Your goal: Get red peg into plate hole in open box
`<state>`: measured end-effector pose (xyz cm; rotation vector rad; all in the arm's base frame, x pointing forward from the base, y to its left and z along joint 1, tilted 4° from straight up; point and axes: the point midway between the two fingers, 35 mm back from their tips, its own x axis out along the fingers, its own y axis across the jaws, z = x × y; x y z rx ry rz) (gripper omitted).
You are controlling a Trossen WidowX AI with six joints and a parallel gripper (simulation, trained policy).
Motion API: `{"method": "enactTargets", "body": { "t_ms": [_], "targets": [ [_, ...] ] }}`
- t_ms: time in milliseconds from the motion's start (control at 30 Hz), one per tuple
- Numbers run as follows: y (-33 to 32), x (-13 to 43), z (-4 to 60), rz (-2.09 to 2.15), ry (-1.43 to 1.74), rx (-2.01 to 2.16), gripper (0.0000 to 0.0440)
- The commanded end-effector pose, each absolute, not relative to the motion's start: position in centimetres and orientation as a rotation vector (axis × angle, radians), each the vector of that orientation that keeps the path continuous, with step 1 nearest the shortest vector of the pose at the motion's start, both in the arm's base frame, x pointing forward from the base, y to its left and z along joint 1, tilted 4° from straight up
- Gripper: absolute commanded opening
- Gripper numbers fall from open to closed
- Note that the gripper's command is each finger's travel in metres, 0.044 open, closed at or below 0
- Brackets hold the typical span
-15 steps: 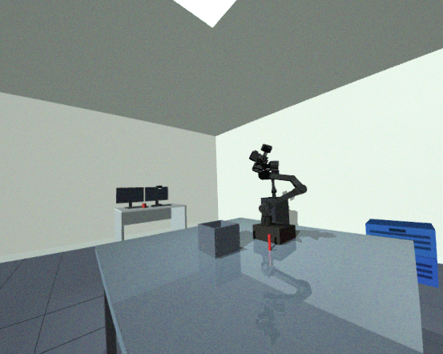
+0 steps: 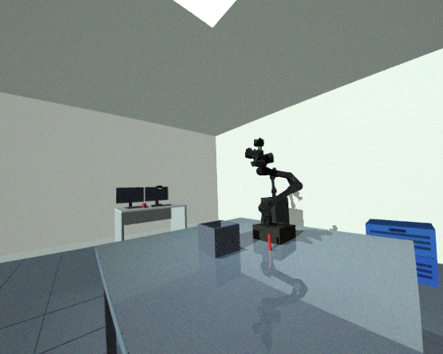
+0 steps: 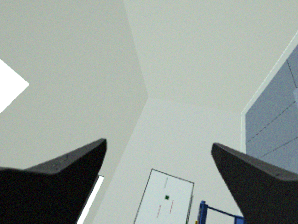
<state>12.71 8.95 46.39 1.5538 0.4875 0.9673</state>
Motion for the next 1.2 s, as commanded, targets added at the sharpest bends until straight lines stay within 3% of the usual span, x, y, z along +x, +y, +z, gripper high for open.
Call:
{"method": "enactTargets", "body": {
  "t_ms": [0, 600, 1167],
  "targets": [
    [8.9, 13.3, 47.3, 0.987, 0.536, 1.634, 0.0434],
    [10.1, 18.0, 48.4, 0.897, 0.928, 2.157, 0.0417],
    [14.2, 22.3, 43.0, 0.406, 1.33, 2.516, 0.0403]
  ]
}}
